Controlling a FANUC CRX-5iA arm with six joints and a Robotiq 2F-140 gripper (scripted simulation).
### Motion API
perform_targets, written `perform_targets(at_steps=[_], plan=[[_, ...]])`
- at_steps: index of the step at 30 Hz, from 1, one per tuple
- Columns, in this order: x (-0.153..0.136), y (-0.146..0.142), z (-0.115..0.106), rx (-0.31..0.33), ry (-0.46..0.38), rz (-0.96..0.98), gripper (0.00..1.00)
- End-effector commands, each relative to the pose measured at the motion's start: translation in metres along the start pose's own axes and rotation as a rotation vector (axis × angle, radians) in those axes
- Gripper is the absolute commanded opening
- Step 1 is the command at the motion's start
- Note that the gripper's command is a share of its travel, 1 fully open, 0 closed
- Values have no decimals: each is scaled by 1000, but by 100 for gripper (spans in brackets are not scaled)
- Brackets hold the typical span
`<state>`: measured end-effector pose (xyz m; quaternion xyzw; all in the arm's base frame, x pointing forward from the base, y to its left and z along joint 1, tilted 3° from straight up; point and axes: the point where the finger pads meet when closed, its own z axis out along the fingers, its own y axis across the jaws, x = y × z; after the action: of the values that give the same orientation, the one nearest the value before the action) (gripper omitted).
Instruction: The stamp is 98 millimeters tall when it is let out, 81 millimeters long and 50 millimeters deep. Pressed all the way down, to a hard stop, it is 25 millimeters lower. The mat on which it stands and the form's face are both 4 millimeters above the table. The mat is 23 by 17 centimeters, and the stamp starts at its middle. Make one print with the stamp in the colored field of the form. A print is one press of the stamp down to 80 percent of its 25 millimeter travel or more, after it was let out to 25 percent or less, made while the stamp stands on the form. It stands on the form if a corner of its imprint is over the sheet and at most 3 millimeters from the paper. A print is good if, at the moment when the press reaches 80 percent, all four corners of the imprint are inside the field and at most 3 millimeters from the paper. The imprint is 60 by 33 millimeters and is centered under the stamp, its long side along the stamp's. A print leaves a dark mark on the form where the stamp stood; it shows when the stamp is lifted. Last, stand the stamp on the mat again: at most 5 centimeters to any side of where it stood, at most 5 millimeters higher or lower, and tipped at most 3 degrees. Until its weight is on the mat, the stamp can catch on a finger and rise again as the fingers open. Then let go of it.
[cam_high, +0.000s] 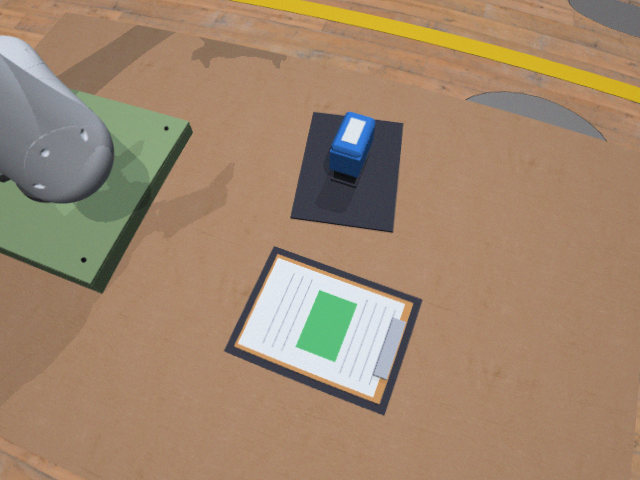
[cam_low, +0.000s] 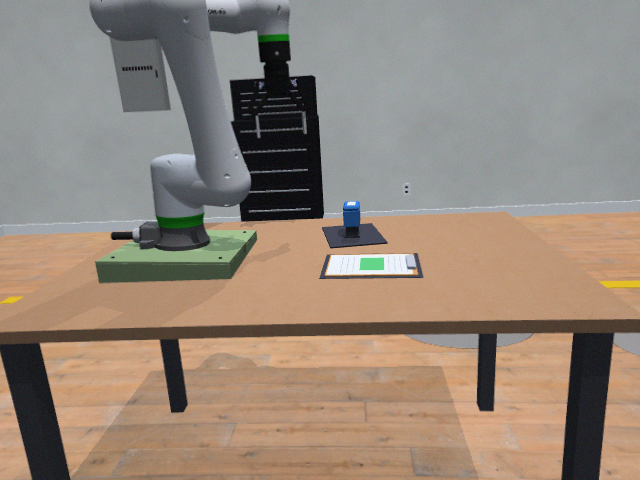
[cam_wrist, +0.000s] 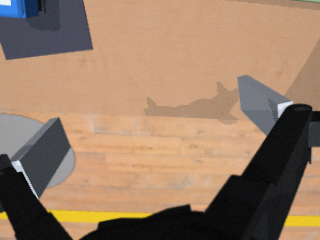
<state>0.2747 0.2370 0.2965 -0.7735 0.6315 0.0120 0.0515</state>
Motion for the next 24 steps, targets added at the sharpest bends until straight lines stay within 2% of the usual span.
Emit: perform_targets(at_steps=[1,18,20,23,24], plan=[[0,0,0,0,0,0,100],[0,-1,0,0,0,1,100],[3,-12,7,1,4,18,100],[26,-63,41,2,22,100,100],[34,-73,49,1,29,138,100]])
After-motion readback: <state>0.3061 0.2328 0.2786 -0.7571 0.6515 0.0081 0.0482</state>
